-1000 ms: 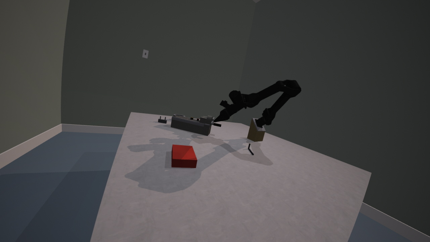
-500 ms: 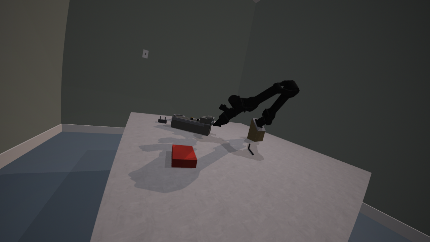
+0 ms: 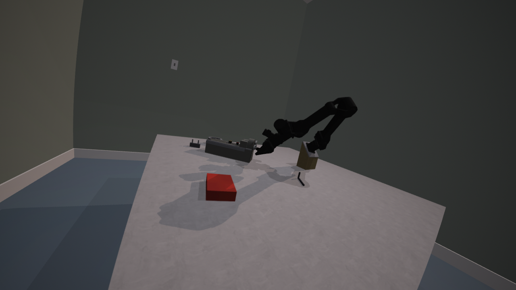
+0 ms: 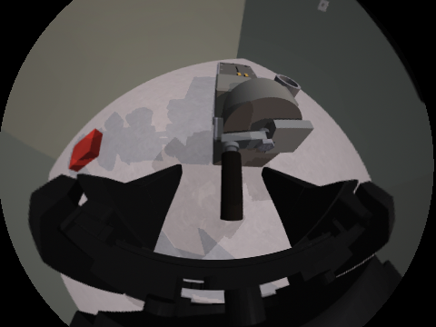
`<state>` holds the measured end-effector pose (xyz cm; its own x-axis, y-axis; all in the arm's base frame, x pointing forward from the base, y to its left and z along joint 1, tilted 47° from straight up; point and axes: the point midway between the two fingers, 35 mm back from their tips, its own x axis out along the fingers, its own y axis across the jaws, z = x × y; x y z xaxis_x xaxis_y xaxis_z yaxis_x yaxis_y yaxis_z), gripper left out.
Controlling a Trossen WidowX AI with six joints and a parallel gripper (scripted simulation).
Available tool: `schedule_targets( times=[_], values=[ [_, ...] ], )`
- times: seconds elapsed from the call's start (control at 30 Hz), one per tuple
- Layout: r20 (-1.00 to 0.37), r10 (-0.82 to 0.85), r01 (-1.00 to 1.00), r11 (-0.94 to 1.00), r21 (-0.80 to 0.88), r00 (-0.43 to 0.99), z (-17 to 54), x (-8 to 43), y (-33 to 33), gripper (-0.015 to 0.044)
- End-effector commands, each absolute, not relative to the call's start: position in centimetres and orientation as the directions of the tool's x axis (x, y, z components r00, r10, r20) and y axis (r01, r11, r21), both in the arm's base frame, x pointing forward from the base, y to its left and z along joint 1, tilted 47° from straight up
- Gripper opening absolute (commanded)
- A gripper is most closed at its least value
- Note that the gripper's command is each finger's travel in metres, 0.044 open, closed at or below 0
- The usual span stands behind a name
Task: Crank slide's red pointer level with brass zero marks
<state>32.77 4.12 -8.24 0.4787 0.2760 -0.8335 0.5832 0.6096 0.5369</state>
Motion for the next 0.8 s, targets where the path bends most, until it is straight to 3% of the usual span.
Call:
schedule_targets(
  times=[0.0,0.47,0.77],
  values=[
    [-0.839,0.271,0.594,0.606,0.529,0.472,-8.55,32.39,4.13,0.0361],
    [-0.839,0.271,0.594,0.606,0.529,0.472,-8.55,32.39,4.13,0.0],
    [-0.839,0.271,0.594,0.606,0.529,0.472,-8.45,32.48,4.03,0.0]
  ],
)
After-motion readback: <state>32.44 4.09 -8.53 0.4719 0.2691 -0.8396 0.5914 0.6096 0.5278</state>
